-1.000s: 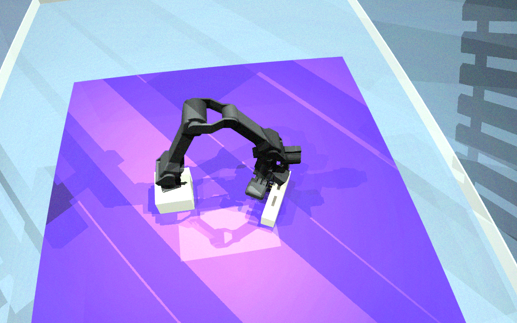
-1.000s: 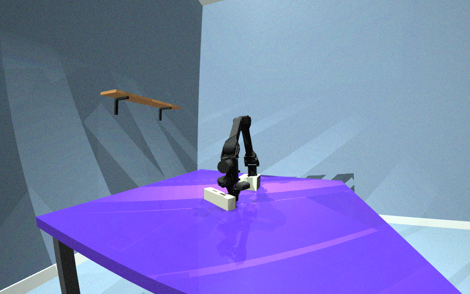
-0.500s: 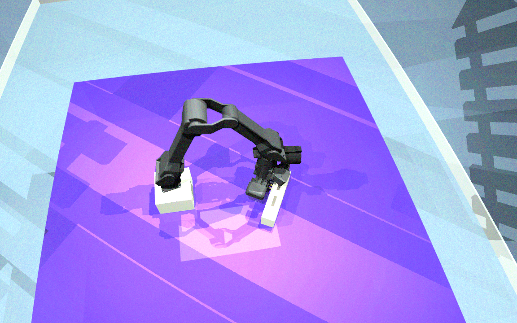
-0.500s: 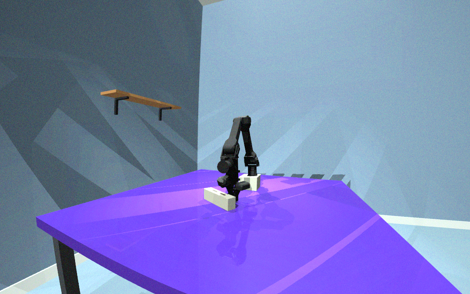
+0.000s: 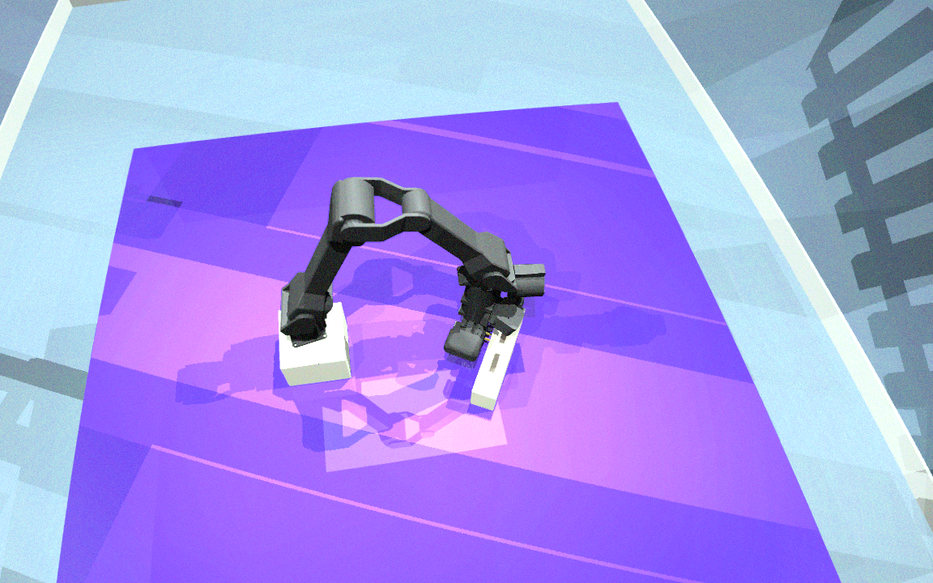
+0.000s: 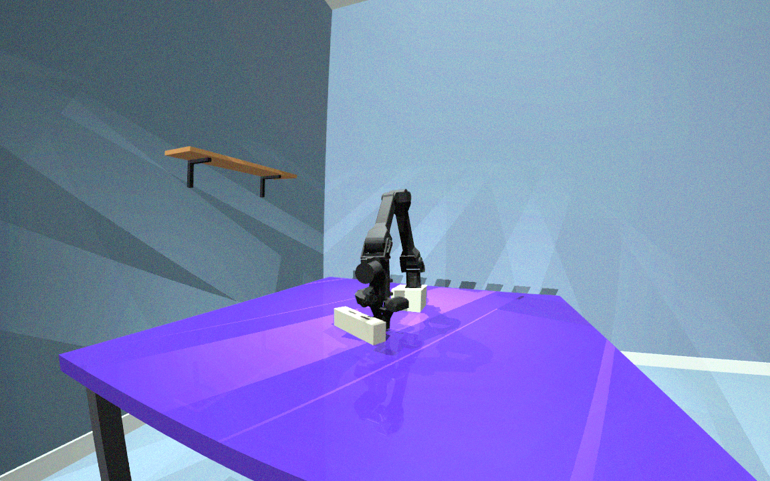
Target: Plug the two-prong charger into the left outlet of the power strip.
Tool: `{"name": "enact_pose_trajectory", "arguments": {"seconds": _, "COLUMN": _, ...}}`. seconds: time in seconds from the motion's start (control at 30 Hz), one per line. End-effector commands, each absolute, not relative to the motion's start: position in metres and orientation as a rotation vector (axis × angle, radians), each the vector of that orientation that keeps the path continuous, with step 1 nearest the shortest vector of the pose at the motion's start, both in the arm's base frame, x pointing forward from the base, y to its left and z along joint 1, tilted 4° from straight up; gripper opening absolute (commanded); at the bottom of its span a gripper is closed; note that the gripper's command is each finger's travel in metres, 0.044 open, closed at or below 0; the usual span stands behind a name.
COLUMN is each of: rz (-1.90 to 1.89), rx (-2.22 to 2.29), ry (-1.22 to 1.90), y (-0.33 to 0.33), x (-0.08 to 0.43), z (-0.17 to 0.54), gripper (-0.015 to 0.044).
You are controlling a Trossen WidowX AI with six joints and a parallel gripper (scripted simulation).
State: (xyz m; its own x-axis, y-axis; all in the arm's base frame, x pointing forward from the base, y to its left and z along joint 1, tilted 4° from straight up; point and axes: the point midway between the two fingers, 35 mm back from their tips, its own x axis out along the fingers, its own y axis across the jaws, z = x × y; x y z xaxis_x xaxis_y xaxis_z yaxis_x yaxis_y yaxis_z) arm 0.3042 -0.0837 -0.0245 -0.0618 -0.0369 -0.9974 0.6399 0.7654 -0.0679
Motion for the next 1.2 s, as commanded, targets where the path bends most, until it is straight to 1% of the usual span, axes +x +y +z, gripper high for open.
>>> {"name": "enact_pose_trajectory", "arguments": {"seconds": 0.0, "rz": -0.587, "rx": 0.502, "ry": 1.546, "y": -0.0832, "x": 0.3052, "z": -0.0235, "gripper": 0.0}}
{"name": "enact_pose_trajectory", "arguments": {"seconds": 1.17, "rz": -0.587, "rx": 0.502, "ry": 1.545, "y": -0.0875, "x": 0.3107, "z": -0.0229, "gripper": 0.0}}
